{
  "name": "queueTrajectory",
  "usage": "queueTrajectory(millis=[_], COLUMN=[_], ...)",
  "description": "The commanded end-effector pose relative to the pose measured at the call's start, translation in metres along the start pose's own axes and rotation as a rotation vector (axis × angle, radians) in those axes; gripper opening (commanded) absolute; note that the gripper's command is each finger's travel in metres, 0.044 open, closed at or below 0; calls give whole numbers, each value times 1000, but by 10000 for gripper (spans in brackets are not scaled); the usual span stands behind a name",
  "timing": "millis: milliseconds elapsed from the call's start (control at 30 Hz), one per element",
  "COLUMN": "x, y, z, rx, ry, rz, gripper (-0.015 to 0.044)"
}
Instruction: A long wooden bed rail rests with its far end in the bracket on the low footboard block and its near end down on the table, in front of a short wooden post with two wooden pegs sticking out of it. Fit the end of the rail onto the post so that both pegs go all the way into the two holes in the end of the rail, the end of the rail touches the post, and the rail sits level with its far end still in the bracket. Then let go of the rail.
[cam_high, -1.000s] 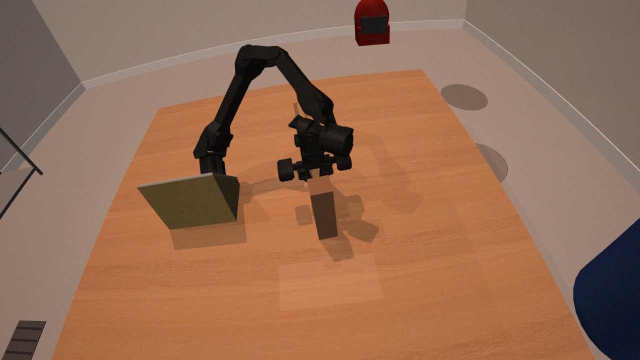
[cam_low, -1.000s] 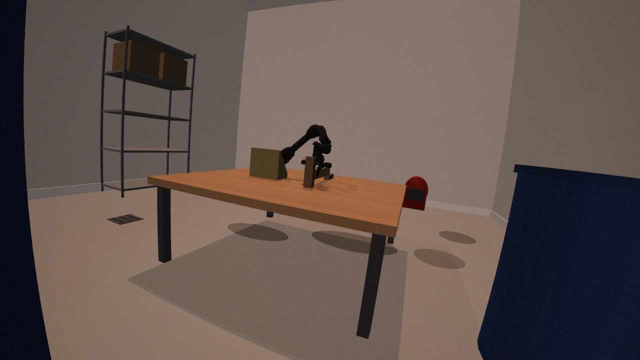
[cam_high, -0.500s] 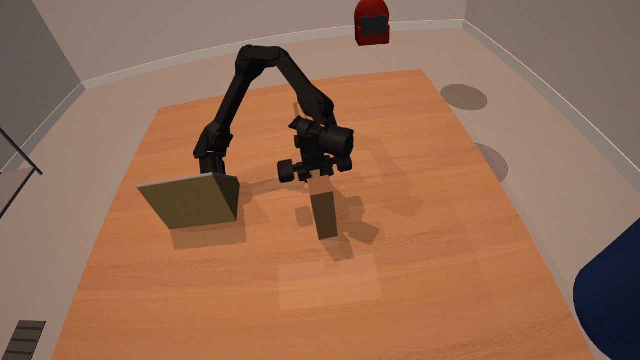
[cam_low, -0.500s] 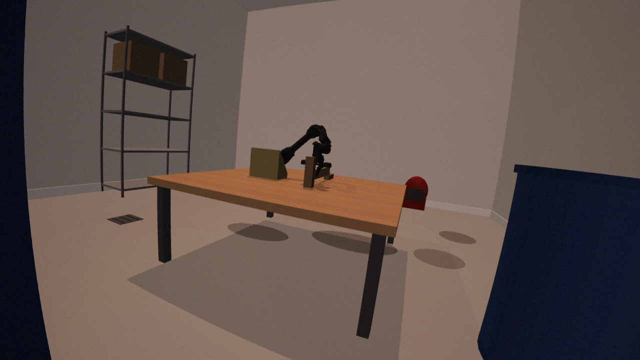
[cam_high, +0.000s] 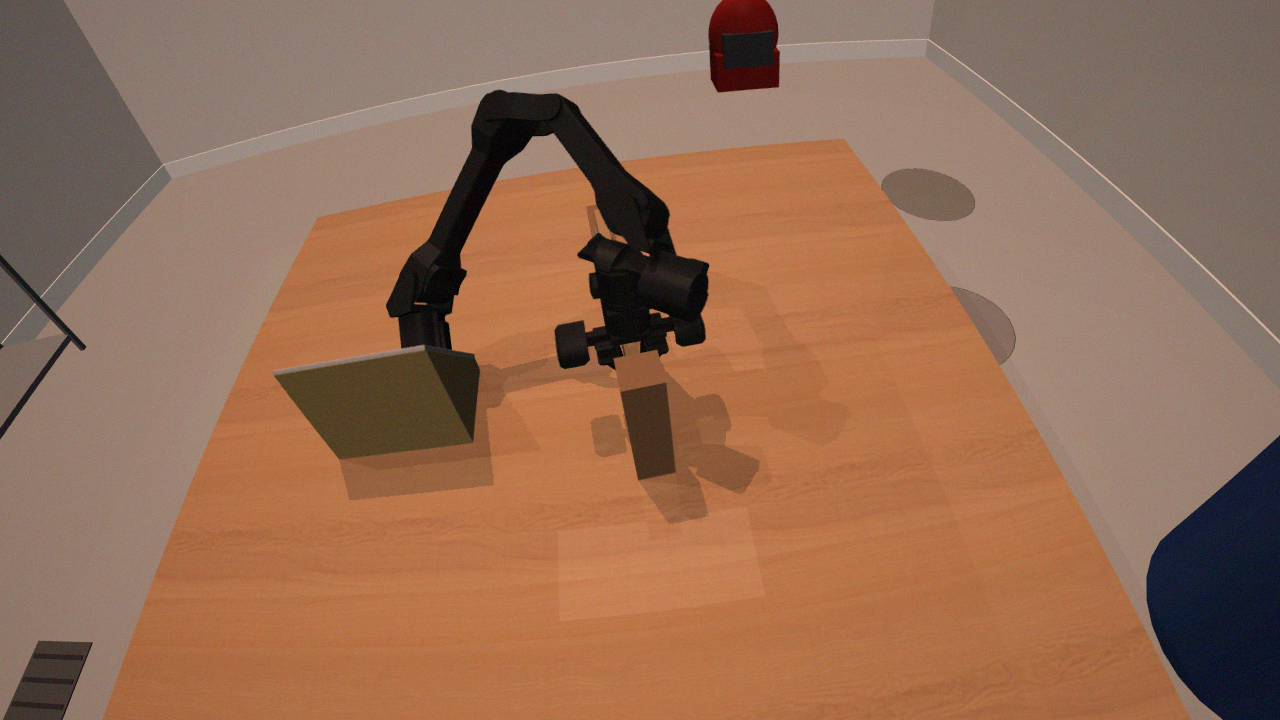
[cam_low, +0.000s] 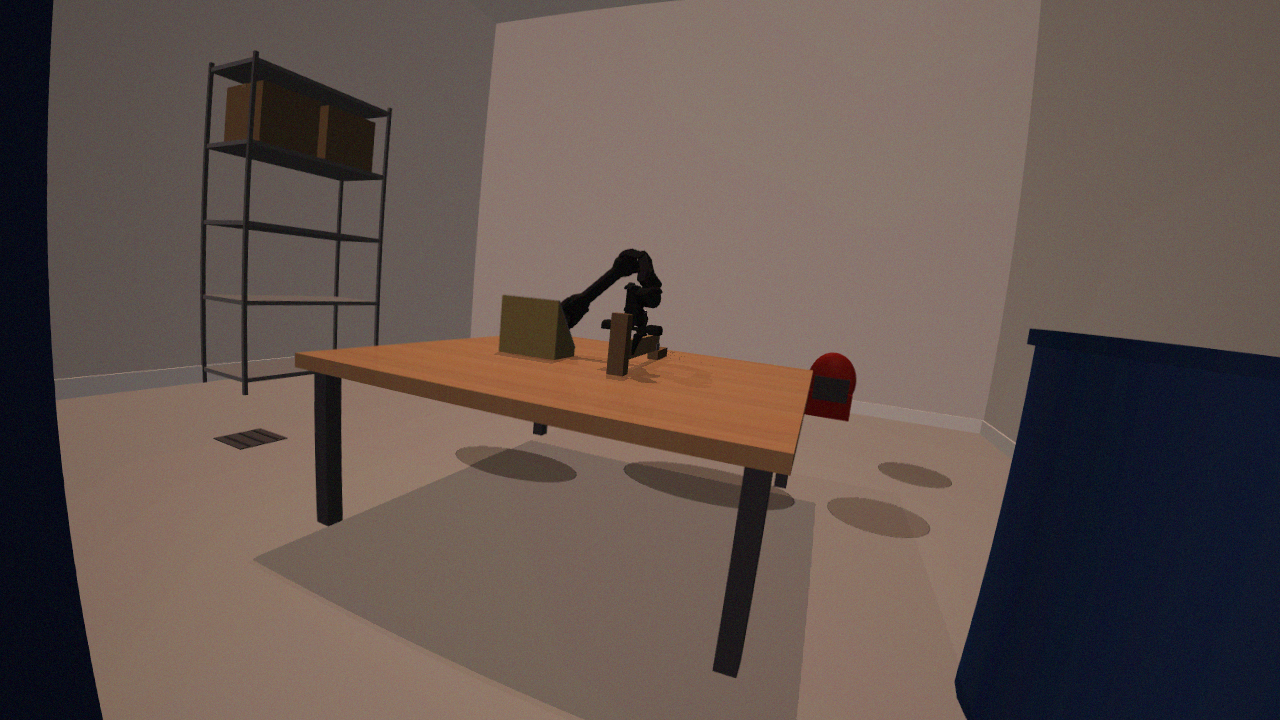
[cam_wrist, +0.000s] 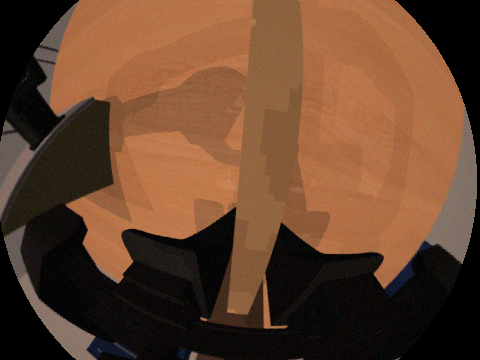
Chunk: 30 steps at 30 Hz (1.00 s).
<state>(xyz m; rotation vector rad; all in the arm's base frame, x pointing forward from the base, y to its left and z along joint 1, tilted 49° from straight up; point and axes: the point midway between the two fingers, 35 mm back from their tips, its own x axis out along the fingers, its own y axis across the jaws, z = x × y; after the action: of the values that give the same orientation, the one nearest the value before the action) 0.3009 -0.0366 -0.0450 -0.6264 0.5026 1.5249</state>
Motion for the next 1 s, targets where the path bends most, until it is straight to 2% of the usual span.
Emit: queueTrajectory(millis=[0,567,967], x=[-4,-4,0], y=[-2,-2,0], z=[-4,-9,-5], rx=[-1,-1,0], ry=[5,5,0], rz=[-12,-12,0], gripper=[0,0,315])
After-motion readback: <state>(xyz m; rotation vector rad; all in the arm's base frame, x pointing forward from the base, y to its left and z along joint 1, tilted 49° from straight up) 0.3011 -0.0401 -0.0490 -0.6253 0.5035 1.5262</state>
